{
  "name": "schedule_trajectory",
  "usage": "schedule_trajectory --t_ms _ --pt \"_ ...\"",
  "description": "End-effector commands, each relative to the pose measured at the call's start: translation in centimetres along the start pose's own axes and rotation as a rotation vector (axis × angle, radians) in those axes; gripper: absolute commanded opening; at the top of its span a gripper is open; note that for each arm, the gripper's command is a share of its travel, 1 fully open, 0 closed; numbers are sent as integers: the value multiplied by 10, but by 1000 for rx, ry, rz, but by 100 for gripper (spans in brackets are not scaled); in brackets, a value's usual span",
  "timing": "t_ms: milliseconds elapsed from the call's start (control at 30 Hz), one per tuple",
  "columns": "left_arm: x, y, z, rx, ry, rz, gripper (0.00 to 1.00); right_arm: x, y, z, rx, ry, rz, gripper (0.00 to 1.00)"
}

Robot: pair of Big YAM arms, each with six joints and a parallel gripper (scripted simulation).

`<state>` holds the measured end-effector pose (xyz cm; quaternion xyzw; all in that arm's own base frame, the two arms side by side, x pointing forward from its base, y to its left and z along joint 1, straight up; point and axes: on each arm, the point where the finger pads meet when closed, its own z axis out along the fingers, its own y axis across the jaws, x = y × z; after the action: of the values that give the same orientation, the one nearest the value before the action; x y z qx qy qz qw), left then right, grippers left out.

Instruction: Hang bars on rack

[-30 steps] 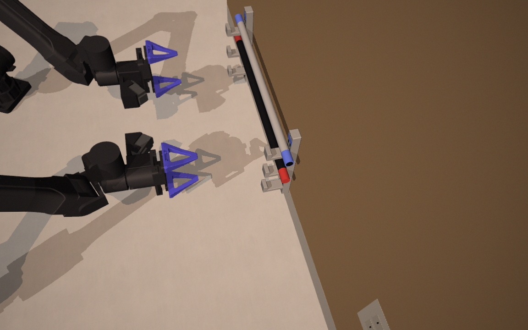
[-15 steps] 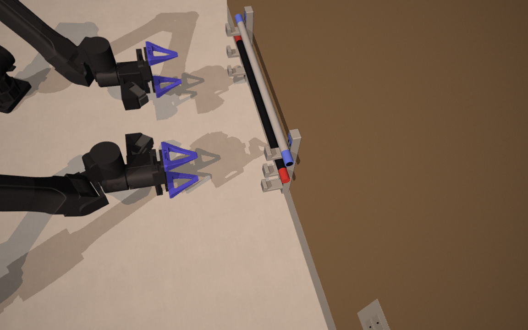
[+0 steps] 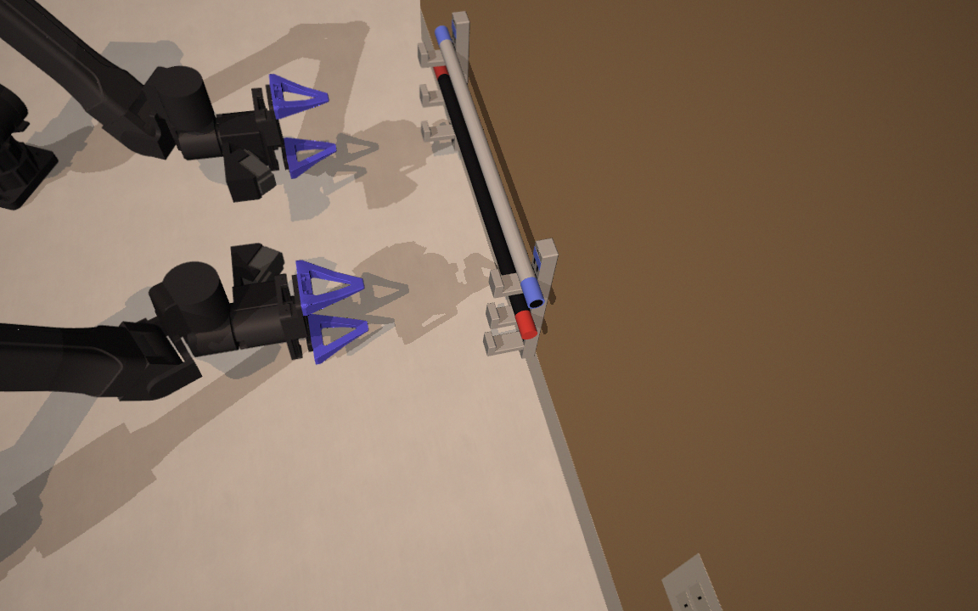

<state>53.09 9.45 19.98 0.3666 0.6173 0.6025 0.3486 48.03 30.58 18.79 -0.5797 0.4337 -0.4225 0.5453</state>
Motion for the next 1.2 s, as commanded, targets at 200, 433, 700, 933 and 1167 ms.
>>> schedule_trajectory --t_ms 200,433,700,933,1167 --pt "4 27 9 -65 15 -21 100 -15 -43 14 104 -14 35 100" --pt "4 31 10 -74 16 -25 100 -18 -49 17 118 -16 40 100" --pt "4 35 11 -82 18 -28 100 -20 -54 19 128 -19 44 100" --pt "4 41 13 -88 18 -32 100 -22 -57 20 131 -21 45 100" --pt "3 46 15 -95 19 -35 100 -25 -61 22 134 -23 46 100"
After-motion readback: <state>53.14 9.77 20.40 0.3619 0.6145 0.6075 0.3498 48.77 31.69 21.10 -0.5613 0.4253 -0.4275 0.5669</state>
